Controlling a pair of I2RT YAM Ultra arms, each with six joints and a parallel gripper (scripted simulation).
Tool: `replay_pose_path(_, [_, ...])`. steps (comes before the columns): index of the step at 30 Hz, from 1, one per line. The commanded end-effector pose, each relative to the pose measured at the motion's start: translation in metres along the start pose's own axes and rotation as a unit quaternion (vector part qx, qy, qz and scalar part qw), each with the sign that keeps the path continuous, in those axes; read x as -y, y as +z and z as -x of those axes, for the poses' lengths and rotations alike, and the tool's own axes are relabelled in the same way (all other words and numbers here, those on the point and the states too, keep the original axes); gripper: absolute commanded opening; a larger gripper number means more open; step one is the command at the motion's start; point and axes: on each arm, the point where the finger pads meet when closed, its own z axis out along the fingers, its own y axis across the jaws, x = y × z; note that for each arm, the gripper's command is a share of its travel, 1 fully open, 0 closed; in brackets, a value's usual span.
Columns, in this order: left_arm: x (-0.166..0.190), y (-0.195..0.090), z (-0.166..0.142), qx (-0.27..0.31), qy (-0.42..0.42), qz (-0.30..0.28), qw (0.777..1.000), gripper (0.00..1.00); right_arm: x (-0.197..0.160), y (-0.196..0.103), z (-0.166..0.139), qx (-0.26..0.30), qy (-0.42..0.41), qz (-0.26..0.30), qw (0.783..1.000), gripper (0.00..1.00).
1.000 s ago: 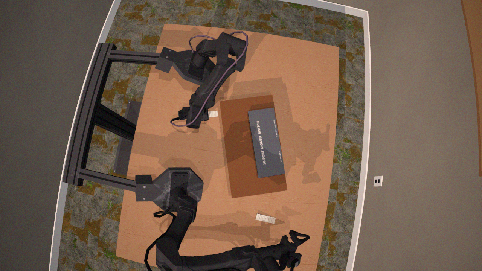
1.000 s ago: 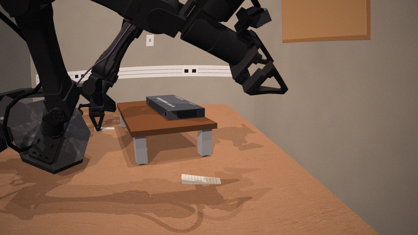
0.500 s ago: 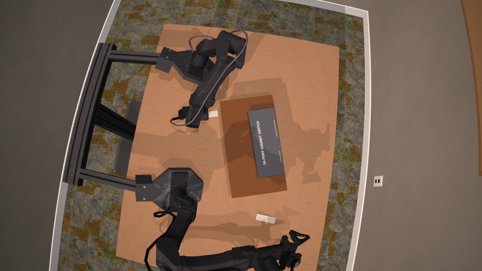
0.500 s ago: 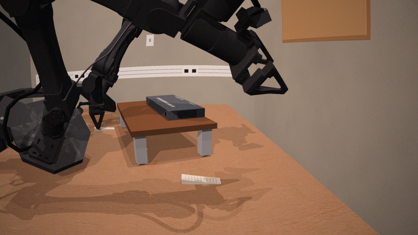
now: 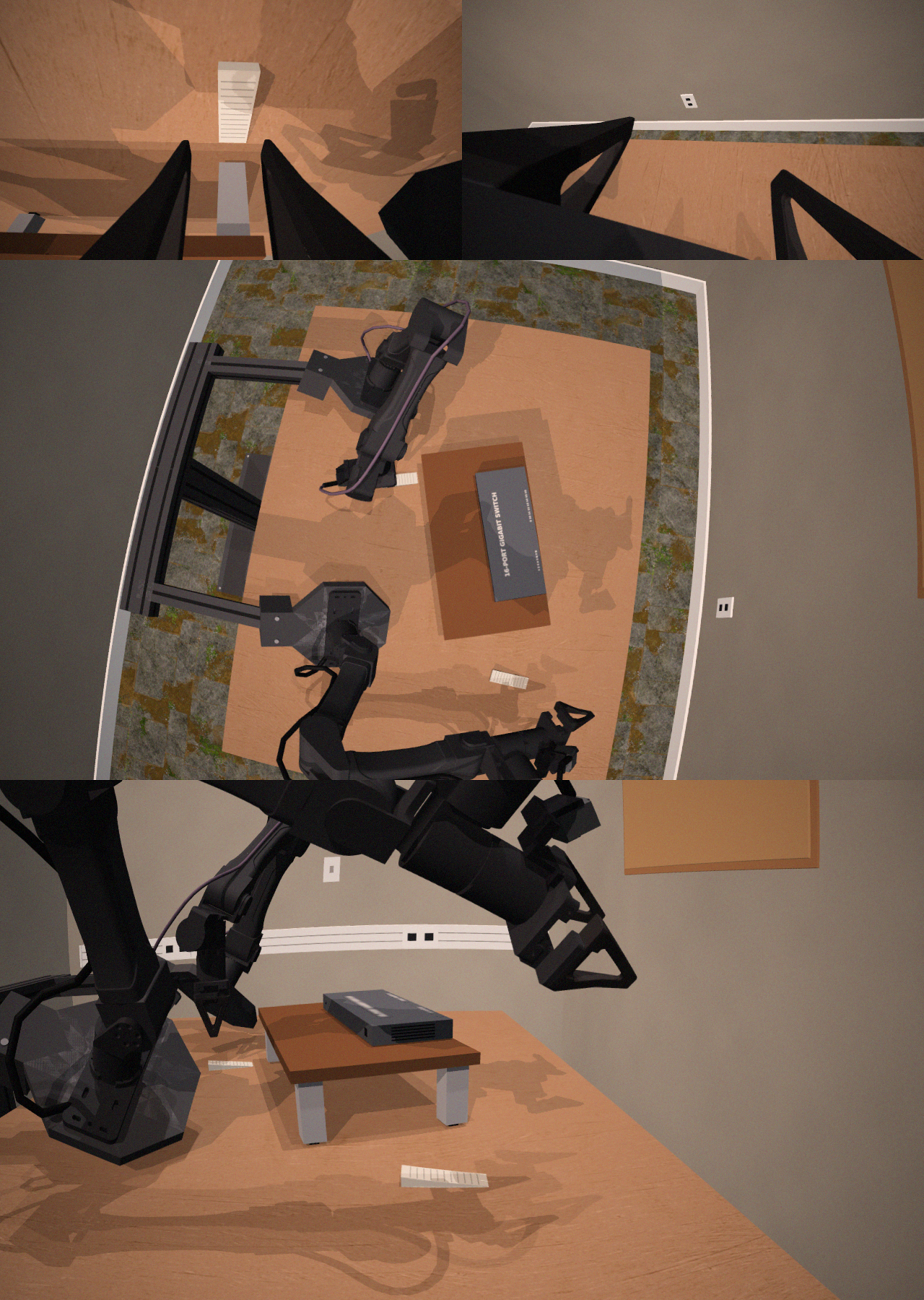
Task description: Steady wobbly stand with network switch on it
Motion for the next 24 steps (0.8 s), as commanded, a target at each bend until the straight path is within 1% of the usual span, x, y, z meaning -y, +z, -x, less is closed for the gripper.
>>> replay_pose_path(1, [-0.007, -0.017, 0.004, 0.011, -0.006, 0.012, 1.000, 0.42, -0.013, -0.013, 0.035, 0.047, 0.001, 0.021, 0.999, 1.00])
replay_pose_path(4, [0.017, -0.006, 0.001, 0.000, 0.009, -0.012, 1.000, 0.42, -0.013, -0.013, 0.035, 0.047, 0.001, 0.021, 0.999, 1.00])
replay_pose_path(6, [-0.008, -0.017, 0.005, 0.011, -0.006, 0.017, 1.000, 0.42, -0.013, -0.013, 0.035, 0.047, 0.001, 0.021, 0.999, 1.00])
replay_pose_path(11, [-0.010, -0.019, 0.005, 0.012, -0.007, 0.018, 1.000, 0.42, -0.013, -0.013, 0.035, 0.047, 0.001, 0.021, 0.999, 1.00])
replay_pose_path(12, [-0.009, -0.019, 0.004, 0.011, -0.006, 0.016, 1.000, 0.00, -0.013, -0.013, 0.035, 0.047, 0.001, 0.021, 0.999, 1.00])
replay_pose_path(24, [-0.009, -0.019, 0.004, 0.011, -0.006, 0.016, 1.000, 0.00, -0.013, -0.013, 0.035, 0.047, 0.001, 0.021, 0.999, 1.00])
